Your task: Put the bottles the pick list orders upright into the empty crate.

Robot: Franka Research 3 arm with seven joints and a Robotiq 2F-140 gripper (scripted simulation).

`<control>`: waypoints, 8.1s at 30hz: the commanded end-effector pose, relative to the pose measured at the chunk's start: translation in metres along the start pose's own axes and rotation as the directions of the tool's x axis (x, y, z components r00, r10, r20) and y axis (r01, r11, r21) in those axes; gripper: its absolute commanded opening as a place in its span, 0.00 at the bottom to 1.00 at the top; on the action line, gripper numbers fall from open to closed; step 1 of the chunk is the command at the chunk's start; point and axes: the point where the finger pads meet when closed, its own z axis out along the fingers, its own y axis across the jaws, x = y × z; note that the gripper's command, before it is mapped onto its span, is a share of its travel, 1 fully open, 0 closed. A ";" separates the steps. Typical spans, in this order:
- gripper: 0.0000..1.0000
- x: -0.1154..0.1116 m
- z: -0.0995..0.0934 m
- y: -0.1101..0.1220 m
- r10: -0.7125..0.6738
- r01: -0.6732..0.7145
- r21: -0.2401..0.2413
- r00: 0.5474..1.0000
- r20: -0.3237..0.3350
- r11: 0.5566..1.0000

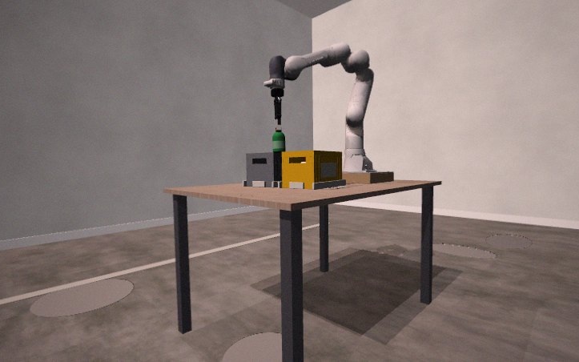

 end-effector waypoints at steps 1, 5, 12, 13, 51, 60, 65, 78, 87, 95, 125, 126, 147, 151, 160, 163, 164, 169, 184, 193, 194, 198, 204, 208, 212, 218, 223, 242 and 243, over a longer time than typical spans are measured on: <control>0.00 0.002 -0.006 0.000 -0.002 0.002 0.000 1.000 -0.012 1.000; 0.00 0.002 -0.006 0.000 -0.002 0.002 0.000 1.000 -0.012 1.000; 0.00 0.002 -0.006 0.000 -0.002 0.002 0.000 1.000 -0.012 1.000; 0.00 0.002 -0.006 0.000 -0.002 0.002 0.000 1.000 -0.012 1.000; 0.00 -0.005 -0.006 -0.057 -0.002 0.002 0.000 1.000 -0.012 1.000; 0.00 -0.008 -0.006 -0.073 -0.002 0.002 0.000 1.000 -0.012 1.000; 0.00 -0.009 -0.006 -0.083 -0.002 0.002 0.000 1.000 -0.012 1.000; 0.00 -0.012 -0.005 -0.105 -0.002 0.002 0.000 1.000 -0.012 1.000; 0.00 -0.014 -0.005 -0.119 -0.002 0.002 0.000 1.000 -0.012 1.000; 0.00 -0.016 -0.005 -0.135 -0.002 0.002 0.000 1.000 -0.012 1.000; 0.00 -0.023 -0.005 -0.186 -0.002 0.002 0.000 1.000 -0.012 1.000; 0.00 -0.023 -0.005 -0.188 -0.002 0.002 0.000 1.000 -0.012 1.000; 0.00 -0.029 -0.005 -0.226 -0.002 0.002 0.000 1.000 -0.012 1.000; 0.00 -0.030 -0.005 -0.234 -0.002 0.002 0.000 1.000 -0.012 1.000; 0.00 -0.032 -0.005 -0.248 -0.002 0.002 0.000 1.000 -0.012 1.000; 0.00 -0.032 -0.005 -0.253 -0.002 0.002 0.000 1.000 -0.012 1.000; 0.00 -0.033 -0.005 -0.255 -0.002 0.002 0.000 1.000 -0.012 1.000; 0.00 -0.034 -0.005 -0.265 -0.002 0.002 0.000 1.000 -0.012 1.000; 0.00 -0.038 -0.005 -0.292 -0.002 0.002 0.000 1.000 -0.012 1.000; 0.00 -0.038 -0.005 -0.302 -0.002 0.002 0.000 1.000 -0.012 1.000; 0.00 -0.038 -0.005 -0.302 -0.002 0.002 0.000 1.000 -0.012 1.000; 0.00 -0.037 -0.005 -0.301 -0.002 0.002 0.000 1.000 -0.012 1.000; 0.00 -0.036 -0.005 -0.300 -0.002 0.002 0.000 1.000 -0.012 1.000; 0.00 -0.036 -0.005 -0.299 -0.002 0.002 0.000 1.000 -0.012 1.000; 0.00 -0.036 -0.005 -0.299 -0.002 0.002 0.000 1.000 -0.012 1.000; 0.00 -0.035 -0.005 -0.298 -0.002 0.002 0.000 1.000 -0.012 1.000; 0.00 -0.035 -0.005 -0.298 -0.002 0.002 0.000 1.000 -0.012 1.000; 0.00 -0.035 -0.005 -0.297 -0.002 0.002 0.000 1.000 -0.012 1.000; 0.00 -0.034 -0.005 -0.297 -0.002 0.002 0.000 1.000 -0.012 1.000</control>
